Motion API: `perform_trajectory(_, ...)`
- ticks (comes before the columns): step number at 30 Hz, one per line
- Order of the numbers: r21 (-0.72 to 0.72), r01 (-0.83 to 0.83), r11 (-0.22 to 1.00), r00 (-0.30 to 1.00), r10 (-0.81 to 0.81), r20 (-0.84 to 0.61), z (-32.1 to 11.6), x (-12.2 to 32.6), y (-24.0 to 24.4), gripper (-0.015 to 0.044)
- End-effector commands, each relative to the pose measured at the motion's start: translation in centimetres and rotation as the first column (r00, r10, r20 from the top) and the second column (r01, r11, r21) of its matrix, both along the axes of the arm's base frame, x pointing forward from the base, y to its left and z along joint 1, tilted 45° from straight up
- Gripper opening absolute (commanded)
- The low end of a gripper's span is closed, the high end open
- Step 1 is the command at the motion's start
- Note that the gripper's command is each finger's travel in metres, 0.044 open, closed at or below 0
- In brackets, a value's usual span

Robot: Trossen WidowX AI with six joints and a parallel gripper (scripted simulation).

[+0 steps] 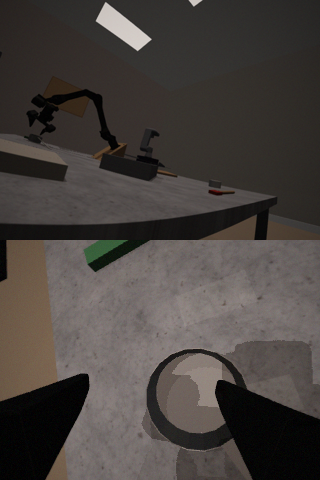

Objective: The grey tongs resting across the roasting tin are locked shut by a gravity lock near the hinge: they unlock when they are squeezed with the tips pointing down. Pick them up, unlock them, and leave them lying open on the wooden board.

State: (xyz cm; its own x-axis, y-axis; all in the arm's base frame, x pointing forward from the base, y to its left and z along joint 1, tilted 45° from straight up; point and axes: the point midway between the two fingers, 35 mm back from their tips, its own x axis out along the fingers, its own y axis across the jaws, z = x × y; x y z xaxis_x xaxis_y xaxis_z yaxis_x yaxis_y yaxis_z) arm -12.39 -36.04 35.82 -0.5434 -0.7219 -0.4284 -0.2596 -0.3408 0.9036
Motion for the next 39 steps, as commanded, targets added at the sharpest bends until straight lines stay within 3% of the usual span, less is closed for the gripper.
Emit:
perform_trajectory(1,-0.003,-0.001,1.000,1.000,0.001,0.000,0.1,0.0,0.0,0.0374)
perform_trajectory(6,0.013,-0.038,0.999,0.999,0.038,-0.036,0.4,0.6,0.0,0.0260)
perform_trajectory(15,0.071,-0.302,0.951,0.944,0.308,-0.118,0.4,7.6,-1.4,0.0260)
perform_trajectory(20,0.193,-0.452,0.871,0.846,0.488,-0.217,-1.0,12.8,-2.6,0.0260)
perform_trajectory(25,0.387,-0.595,0.704,0.615,0.709,-0.345,-3.2,20.4,-2.9,0.0260)
perform_trajectory(30,0.588,-0.641,0.493,0.281,0.864,-0.418,-6.0,28.6,-1.3,0.0260)
perform_trajectory(39,0.825,-0.507,0.250,-0.278,0.859,-0.431,-10.3,40.2,4.8,0.0260)
